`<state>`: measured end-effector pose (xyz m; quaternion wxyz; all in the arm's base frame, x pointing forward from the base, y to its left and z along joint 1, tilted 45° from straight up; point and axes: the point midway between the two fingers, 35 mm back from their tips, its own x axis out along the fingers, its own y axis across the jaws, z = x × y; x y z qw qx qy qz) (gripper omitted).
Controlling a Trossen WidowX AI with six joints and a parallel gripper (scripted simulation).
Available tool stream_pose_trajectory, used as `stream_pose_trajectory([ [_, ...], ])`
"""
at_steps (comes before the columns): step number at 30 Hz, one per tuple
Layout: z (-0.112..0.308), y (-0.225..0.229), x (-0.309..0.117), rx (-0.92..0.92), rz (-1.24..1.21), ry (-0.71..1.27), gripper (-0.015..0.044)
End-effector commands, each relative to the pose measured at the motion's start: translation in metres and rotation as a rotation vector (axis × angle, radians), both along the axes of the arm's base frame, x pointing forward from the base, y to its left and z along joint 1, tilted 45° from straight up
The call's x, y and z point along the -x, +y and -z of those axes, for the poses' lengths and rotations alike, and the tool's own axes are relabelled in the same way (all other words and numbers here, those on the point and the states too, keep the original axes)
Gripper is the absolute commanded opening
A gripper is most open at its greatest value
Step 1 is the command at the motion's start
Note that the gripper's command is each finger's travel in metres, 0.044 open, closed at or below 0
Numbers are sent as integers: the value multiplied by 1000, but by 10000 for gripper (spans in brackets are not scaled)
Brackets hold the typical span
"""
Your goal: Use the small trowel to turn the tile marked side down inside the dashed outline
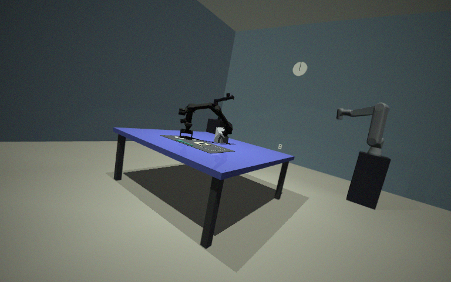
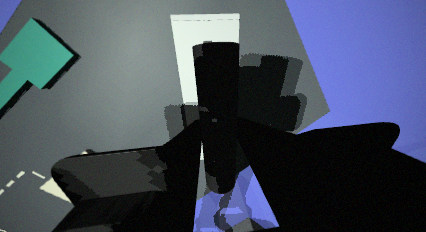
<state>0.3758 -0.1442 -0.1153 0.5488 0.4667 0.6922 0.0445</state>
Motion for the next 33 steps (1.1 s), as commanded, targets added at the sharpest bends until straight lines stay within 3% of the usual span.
stream_pose_trajectory([
  [1, 0, 0, 0, -1, 4, 1, 130],
  [17, 0, 0, 0, 0, 0, -2, 130],
  [33, 0, 0, 0, 17, -330, -322, 130],
])
